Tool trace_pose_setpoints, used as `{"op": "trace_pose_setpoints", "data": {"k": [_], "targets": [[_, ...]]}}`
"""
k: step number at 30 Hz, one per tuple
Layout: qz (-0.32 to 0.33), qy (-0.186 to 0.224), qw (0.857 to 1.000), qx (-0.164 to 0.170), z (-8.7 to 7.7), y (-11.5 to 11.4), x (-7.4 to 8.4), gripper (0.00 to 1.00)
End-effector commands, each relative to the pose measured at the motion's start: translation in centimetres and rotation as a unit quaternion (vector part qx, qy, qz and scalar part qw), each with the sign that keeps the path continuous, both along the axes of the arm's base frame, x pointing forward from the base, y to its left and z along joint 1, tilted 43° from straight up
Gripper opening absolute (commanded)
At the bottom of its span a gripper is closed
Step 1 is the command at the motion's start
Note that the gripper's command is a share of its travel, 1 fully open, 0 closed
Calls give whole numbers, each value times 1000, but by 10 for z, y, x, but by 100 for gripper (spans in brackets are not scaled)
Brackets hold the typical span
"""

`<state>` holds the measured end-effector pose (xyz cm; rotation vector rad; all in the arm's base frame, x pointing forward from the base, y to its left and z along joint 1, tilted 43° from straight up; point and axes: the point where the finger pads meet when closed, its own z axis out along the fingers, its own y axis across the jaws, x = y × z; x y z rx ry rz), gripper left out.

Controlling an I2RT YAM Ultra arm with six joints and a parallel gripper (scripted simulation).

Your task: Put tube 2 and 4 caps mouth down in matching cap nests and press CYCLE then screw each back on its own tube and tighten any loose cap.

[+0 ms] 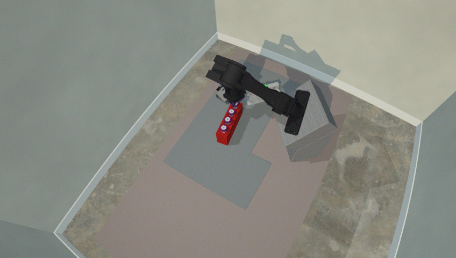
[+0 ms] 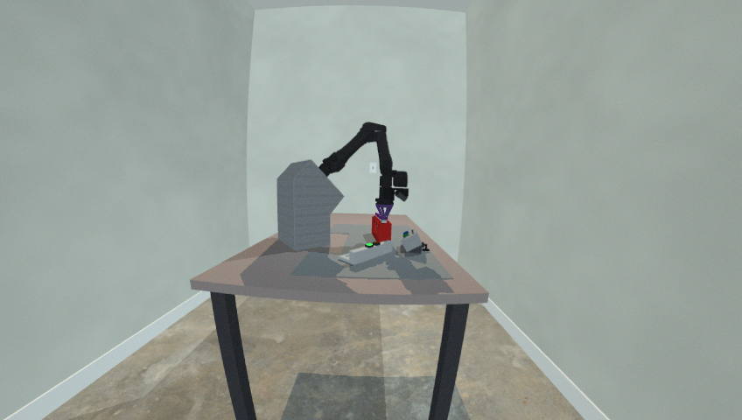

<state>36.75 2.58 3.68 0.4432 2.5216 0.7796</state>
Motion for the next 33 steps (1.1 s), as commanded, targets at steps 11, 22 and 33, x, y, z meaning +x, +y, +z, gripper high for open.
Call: {"op": "trace_pose_setpoints", "data": {"k": [11, 22, 33], "targets": [[-29, 10, 999, 18, 3, -2, 3, 49], [58, -43, 996, -44, 4, -3, 2, 49], [188, -121, 965, -136, 4, -3, 2, 49]]}}
